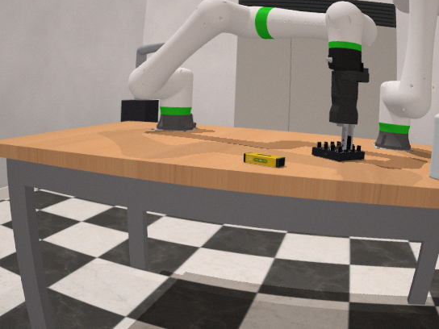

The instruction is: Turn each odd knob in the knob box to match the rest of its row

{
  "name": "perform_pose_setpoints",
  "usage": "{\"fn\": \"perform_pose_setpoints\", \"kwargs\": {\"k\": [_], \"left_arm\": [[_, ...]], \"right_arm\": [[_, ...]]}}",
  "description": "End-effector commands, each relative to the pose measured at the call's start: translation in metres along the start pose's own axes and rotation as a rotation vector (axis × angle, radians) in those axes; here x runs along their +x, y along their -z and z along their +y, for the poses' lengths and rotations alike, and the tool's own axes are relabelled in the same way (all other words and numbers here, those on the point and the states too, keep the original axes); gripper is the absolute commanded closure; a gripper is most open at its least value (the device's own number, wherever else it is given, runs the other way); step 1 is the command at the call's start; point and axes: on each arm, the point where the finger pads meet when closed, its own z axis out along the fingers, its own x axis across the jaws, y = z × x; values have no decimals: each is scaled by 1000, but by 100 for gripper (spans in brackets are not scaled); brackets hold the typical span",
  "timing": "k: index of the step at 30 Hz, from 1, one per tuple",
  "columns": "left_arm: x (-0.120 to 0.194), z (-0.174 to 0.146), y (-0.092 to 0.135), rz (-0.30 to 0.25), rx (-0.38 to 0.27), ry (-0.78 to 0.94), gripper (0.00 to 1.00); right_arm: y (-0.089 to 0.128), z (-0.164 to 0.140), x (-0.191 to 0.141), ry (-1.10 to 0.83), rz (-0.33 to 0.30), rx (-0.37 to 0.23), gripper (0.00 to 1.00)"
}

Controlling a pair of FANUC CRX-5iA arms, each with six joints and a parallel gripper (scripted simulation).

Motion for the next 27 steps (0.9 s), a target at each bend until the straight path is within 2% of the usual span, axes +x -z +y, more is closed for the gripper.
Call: {"fn": "perform_pose_setpoints", "kwargs": {"k": [1,16,27], "left_arm": [[0,0,1,0,-2,0,0],[0,0,1,0,-2,0,0],[0,0,1,0,-2,0,0]], "right_arm": [[2,-1,0,-24,-1,2,70],[2,-1,0,-247,-1,2,70],[2,-1,0,-531,-1,2,70]]}}
